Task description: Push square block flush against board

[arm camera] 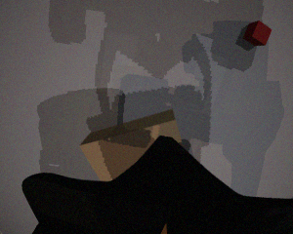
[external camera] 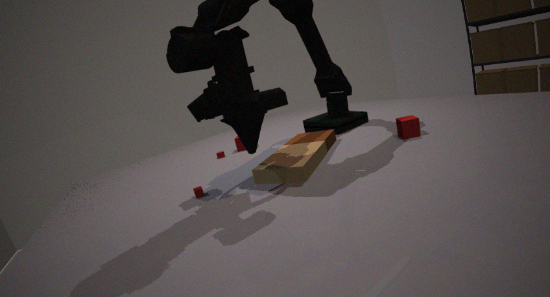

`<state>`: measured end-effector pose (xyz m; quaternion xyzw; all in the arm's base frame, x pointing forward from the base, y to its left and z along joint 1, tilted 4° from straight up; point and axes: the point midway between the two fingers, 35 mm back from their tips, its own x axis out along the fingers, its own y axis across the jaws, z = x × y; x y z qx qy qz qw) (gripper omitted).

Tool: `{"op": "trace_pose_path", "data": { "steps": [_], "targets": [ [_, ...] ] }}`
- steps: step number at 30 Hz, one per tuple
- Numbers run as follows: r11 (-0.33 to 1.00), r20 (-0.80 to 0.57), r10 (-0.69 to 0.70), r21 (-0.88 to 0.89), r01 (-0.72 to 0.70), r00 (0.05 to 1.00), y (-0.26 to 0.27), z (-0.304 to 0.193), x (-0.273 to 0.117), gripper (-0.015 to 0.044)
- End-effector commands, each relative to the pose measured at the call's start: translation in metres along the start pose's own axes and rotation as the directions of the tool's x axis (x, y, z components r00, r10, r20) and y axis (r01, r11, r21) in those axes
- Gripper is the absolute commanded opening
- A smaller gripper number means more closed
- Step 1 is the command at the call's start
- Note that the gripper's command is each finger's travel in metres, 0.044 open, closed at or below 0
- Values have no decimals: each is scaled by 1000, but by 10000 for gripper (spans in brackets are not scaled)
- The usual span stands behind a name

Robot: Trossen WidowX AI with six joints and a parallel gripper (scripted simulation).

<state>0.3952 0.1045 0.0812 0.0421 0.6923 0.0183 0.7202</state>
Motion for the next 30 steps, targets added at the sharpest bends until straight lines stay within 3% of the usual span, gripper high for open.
{"op": "trace_pose_path", "data": {
  "steps": [1,11,18,23,30],
  "targets": [
    [989,1,0,-151,0,1000,14,4,-1,0],
    [890,-1,1,-455,-1,1000,45,7,-2,0],
    [888,-1,1,-460,-1,1000,46,8,2,0],
    [888,-1,1,-460,-2,1000,46,7,54,0],
    [888,-1,1,-460,-2,1000,45,6,53,0]
  ]
}}
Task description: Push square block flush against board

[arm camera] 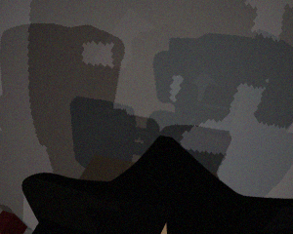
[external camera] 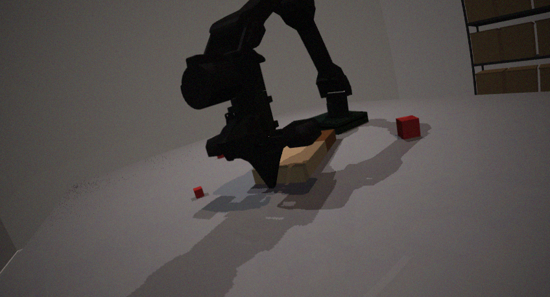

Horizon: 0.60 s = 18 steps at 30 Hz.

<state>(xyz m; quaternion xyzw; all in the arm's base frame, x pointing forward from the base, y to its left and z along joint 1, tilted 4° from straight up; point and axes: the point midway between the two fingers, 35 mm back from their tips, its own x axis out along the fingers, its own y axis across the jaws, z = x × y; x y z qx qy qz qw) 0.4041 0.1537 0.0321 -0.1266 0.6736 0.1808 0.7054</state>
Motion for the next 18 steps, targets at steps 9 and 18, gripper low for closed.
{"op": "trace_pose_path", "data": {
  "steps": [9,18],
  "targets": [
    [1000,11,-4,-6,4,1000,-1,-11,0,0],
    [1000,10,-4,-6,4,1000,-1,-16,0,0]
  ]
}}
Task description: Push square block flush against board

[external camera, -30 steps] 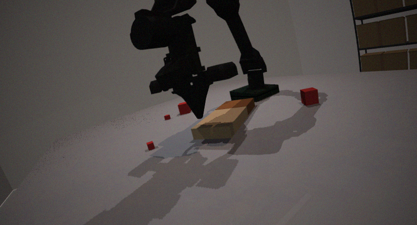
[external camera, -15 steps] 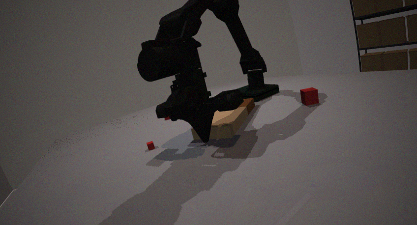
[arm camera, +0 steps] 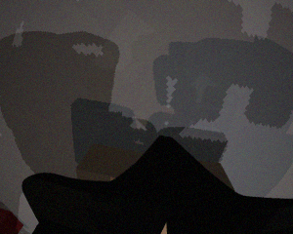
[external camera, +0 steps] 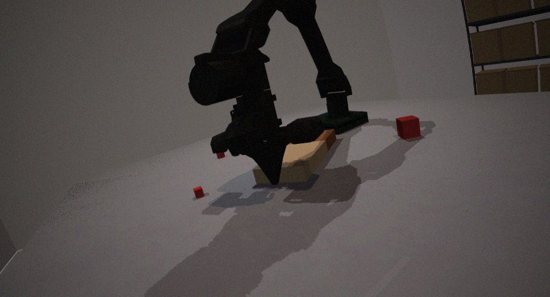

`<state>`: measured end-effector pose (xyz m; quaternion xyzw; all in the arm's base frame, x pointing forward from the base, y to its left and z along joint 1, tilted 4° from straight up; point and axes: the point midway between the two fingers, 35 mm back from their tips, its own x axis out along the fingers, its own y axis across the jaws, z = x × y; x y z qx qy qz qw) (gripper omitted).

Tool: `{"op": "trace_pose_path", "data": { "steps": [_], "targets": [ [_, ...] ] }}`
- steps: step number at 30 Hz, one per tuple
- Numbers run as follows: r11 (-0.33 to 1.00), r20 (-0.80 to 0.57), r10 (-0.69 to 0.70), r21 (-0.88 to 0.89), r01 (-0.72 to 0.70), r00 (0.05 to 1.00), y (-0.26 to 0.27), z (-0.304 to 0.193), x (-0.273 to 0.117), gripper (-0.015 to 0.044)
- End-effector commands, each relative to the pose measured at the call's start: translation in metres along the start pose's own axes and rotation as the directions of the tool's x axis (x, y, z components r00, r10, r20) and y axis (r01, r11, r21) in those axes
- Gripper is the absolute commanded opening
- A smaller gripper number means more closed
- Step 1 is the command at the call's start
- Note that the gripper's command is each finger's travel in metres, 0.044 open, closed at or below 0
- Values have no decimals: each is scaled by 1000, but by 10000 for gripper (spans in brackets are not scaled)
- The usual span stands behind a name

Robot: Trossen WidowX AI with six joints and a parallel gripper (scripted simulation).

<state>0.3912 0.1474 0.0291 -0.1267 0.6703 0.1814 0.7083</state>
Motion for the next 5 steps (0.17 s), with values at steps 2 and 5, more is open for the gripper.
{"op": "trace_pose_path", "data": {
  "steps": [2,5],
  "targets": [
    [1000,2,-3,-5,3,1000,0,1,-3,0],
    [1000,2,-3,-5,3,1000,0,6,-3,0]
  ]
}}
